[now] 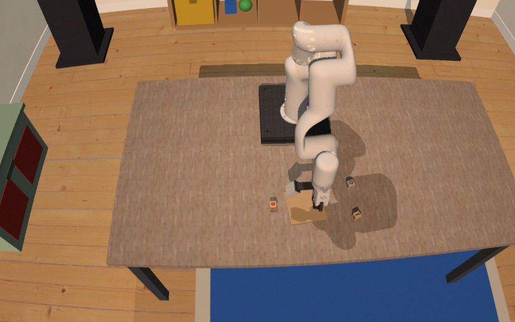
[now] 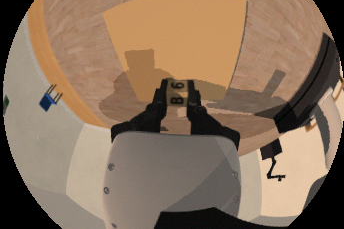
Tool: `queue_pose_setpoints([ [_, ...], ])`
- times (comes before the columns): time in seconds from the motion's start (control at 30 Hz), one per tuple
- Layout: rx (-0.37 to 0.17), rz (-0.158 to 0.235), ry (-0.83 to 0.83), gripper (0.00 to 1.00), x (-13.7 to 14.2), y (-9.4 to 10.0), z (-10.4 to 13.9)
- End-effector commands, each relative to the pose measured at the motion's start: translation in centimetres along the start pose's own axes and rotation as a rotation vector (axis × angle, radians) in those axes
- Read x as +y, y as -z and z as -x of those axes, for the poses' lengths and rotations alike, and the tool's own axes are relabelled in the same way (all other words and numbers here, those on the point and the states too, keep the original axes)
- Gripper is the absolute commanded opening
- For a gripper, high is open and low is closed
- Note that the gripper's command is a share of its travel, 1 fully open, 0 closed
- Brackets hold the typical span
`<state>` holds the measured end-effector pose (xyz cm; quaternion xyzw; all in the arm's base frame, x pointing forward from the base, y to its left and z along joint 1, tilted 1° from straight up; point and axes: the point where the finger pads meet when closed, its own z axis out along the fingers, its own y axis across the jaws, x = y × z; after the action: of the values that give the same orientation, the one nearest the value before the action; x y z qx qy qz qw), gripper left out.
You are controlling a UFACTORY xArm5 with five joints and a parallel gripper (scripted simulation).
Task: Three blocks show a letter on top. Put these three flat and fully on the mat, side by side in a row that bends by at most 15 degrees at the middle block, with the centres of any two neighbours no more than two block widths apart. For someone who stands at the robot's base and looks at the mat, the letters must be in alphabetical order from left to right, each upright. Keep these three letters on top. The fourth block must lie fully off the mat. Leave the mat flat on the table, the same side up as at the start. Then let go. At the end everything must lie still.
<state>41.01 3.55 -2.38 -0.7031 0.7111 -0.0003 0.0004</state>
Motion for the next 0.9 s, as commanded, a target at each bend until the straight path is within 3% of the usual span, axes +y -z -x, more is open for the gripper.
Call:
queue_pose_setpoints([
  [0.0,0.000,-0.003,0.000,0.21,-0.13,0.10,0.01],
  [0.13,0.000,-0.003,0.000,0.21,-0.13,0.10,0.01],
  [0.57,0.000,-0.003,0.000,0.42,-0.13,0.10,0.01],
  [0.87,0.000,-0.003,0.000,0.42,-0.13,0.10,0.01],
])
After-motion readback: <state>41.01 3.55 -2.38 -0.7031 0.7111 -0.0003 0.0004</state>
